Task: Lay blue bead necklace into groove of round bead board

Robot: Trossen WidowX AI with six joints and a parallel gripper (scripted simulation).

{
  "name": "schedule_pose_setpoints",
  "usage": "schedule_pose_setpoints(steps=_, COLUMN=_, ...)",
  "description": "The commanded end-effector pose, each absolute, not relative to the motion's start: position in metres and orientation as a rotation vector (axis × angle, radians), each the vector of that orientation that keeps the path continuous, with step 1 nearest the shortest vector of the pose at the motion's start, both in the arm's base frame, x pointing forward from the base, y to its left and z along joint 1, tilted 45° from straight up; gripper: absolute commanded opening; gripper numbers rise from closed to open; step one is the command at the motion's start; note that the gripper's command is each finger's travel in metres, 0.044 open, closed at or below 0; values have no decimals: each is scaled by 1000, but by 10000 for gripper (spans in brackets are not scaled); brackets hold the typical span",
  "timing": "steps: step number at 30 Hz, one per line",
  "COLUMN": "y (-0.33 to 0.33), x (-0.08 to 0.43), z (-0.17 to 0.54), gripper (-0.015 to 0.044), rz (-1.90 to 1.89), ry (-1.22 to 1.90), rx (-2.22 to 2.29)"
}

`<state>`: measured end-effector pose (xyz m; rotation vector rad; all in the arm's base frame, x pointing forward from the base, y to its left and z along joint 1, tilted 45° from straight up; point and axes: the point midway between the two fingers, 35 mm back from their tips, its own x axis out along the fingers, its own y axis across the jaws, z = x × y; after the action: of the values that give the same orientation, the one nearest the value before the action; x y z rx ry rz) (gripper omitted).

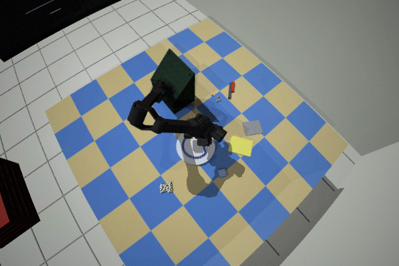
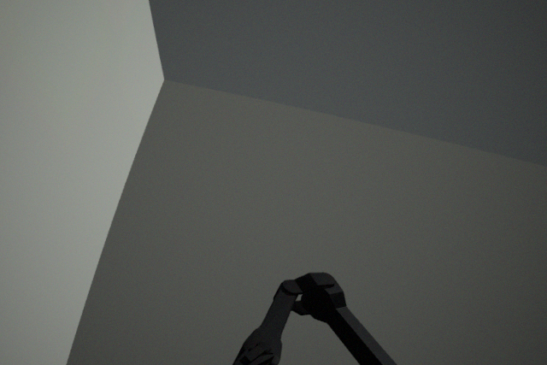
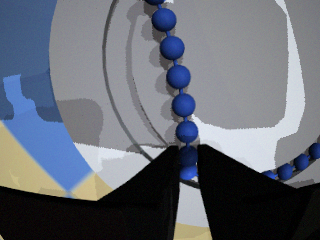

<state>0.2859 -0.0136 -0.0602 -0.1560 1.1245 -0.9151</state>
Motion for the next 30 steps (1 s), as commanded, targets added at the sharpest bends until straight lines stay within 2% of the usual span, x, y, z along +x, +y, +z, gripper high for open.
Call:
schedule_pose_setpoints(steps=1, y=-13, x=286, z=-60, gripper=0, rz=-915, ry=1124, rx=-155)
schedule_pose_setpoints(steps=30, y=-1, x=287, z=-63, gripper=0, rz=-911, ry=1124, rx=-164)
